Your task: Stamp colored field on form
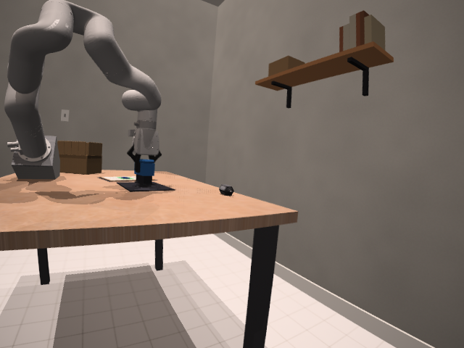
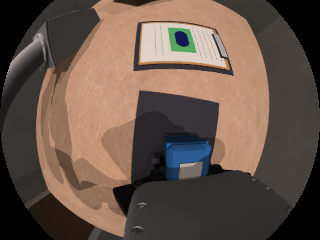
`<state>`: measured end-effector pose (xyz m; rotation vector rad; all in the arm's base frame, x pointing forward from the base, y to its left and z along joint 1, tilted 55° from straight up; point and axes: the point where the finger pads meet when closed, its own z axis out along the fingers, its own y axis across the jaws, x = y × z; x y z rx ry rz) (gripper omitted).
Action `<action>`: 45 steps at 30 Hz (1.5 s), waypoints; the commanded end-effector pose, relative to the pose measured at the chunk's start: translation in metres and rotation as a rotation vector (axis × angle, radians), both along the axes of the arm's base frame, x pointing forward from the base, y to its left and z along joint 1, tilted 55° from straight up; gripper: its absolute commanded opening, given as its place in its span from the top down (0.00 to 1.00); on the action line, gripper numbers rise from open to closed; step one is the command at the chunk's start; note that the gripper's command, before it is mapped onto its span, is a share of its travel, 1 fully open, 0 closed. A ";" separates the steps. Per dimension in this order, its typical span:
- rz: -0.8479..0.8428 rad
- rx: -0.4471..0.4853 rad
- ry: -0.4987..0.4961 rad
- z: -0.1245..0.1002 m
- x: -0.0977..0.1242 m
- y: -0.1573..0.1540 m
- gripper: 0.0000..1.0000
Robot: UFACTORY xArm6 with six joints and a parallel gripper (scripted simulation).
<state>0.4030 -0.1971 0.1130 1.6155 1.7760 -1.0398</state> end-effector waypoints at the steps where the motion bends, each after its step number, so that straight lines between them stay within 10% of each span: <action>1: 0.003 0.000 -0.004 -0.001 0.001 -0.002 0.70; 14: 0.003 0.000 -0.004 -0.003 0.001 -0.005 0.70; 15: 0.003 0.000 -0.004 -0.003 0.001 -0.005 0.09; 45: 0.003 0.000 -0.004 -0.003 0.001 -0.005 0.09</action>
